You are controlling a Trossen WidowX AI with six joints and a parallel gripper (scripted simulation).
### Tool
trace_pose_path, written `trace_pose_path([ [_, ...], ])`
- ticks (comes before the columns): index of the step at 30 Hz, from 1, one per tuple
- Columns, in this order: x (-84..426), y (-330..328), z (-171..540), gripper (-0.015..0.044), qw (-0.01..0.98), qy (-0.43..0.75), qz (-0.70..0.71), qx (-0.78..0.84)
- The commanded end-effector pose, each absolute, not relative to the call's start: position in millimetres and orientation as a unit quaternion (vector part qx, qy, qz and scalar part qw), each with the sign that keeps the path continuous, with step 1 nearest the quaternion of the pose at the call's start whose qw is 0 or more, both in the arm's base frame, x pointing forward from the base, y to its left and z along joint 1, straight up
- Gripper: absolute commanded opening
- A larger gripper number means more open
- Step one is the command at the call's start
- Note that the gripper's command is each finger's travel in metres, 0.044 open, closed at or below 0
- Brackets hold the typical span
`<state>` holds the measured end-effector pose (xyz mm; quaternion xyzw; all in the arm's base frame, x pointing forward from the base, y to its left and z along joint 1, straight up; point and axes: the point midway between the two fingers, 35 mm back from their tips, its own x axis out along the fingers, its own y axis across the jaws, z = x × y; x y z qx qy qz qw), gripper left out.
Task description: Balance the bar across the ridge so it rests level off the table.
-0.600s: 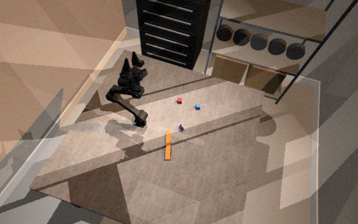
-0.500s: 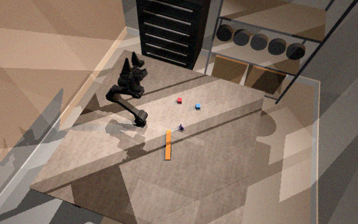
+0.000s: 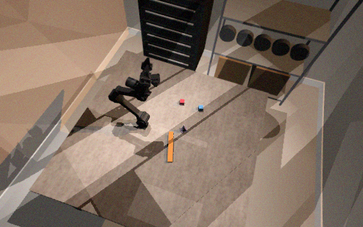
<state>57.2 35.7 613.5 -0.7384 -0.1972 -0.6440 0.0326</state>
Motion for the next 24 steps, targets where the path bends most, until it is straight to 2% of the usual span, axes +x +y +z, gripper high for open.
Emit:
trace_pose_path([
  [1,93,32,611,0.0315,0.100,-0.226,-0.588,-0.770],
  [12,164,21,594,0.0315,0.270,-0.267,-0.451,-0.808],
  [24,235,8,559,0.0315,0.463,-0.260,-0.301,-0.792],
])
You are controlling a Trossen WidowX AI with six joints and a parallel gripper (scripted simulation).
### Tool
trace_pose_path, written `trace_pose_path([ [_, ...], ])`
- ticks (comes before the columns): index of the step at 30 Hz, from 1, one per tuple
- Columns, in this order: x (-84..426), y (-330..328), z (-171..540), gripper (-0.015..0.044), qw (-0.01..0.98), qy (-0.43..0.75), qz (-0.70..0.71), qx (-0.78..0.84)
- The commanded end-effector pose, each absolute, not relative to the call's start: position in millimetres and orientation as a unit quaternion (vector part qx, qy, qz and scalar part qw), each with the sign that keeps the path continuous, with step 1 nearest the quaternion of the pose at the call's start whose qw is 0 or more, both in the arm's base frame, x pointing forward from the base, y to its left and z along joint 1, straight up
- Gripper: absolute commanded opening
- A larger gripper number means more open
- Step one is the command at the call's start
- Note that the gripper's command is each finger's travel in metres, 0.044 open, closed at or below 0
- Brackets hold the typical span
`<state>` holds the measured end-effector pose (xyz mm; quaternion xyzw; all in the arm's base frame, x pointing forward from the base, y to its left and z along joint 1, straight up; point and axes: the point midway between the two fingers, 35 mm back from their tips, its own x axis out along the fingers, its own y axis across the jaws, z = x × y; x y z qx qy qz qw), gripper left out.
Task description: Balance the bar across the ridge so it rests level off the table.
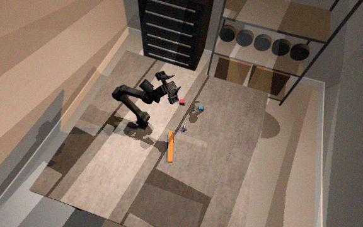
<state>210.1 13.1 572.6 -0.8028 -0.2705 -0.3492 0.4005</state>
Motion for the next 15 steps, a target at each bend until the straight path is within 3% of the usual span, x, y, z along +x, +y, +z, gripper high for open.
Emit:
trace_pose_path([
  [1,240,7,555,0.0315,0.478,-0.257,-0.289,-0.788],
  [15,306,-12,495,0.0315,0.686,-0.182,-0.140,-0.691],
])
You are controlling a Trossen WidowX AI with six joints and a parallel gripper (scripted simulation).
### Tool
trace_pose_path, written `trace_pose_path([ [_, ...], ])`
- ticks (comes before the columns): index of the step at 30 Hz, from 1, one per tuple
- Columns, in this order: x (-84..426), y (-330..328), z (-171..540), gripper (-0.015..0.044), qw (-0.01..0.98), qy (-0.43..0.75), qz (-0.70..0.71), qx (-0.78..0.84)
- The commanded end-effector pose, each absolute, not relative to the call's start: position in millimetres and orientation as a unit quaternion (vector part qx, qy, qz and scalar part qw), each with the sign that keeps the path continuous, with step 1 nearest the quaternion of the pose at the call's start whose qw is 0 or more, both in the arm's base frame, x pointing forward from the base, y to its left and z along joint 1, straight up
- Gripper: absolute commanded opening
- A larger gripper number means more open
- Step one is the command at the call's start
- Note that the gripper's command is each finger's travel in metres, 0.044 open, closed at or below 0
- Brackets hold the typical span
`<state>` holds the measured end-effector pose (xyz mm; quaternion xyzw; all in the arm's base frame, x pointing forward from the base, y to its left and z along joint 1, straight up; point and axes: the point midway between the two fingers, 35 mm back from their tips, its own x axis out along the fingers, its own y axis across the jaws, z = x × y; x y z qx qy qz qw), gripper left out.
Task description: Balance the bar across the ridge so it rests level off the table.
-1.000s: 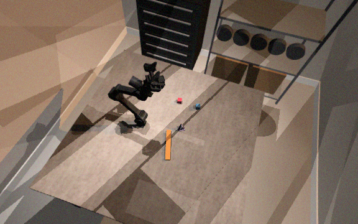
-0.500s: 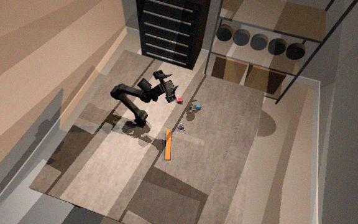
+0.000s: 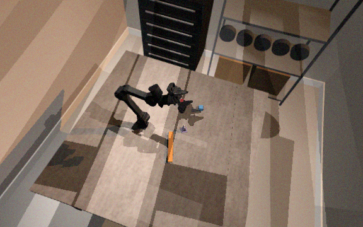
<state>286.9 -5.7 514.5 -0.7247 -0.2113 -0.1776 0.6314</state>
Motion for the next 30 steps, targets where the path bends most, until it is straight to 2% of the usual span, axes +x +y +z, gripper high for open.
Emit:
trace_pose_path([
  [1,310,-13,490,0.0315,0.699,-0.174,-0.130,-0.681],
  [17,357,-34,404,0.0315,0.874,-0.021,-0.022,-0.485],
  [30,368,-48,328,0.0315,0.945,0.136,0.014,-0.296],
])
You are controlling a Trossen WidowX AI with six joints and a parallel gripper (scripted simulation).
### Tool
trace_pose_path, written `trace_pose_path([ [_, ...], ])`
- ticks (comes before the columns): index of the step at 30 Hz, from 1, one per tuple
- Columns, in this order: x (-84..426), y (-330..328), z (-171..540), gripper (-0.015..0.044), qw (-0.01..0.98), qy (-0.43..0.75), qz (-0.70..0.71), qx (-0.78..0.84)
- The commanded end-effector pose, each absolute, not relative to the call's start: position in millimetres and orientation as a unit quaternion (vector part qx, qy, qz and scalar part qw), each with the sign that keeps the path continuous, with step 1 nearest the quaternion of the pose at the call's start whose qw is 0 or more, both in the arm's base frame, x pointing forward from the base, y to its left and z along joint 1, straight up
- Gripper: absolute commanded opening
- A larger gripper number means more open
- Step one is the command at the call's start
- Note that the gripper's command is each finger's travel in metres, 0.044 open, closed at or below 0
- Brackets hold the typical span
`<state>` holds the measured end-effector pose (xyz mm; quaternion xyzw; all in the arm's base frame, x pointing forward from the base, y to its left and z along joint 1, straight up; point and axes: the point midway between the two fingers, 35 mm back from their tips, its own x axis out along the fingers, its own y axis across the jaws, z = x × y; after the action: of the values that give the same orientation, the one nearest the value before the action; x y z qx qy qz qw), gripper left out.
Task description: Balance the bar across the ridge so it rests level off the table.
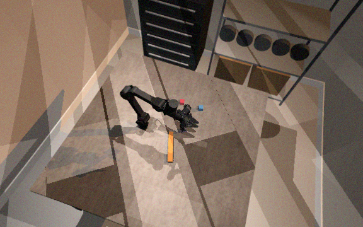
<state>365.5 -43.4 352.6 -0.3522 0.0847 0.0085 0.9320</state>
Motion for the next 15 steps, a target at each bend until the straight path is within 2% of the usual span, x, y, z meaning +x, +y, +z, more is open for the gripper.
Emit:
trace_pose_path([
  [1,368,-49,323,0.0315,0.948,0.147,0.014,-0.283],
  [15,359,-60,250,0.0315,0.951,0.304,-0.023,-0.059],
])
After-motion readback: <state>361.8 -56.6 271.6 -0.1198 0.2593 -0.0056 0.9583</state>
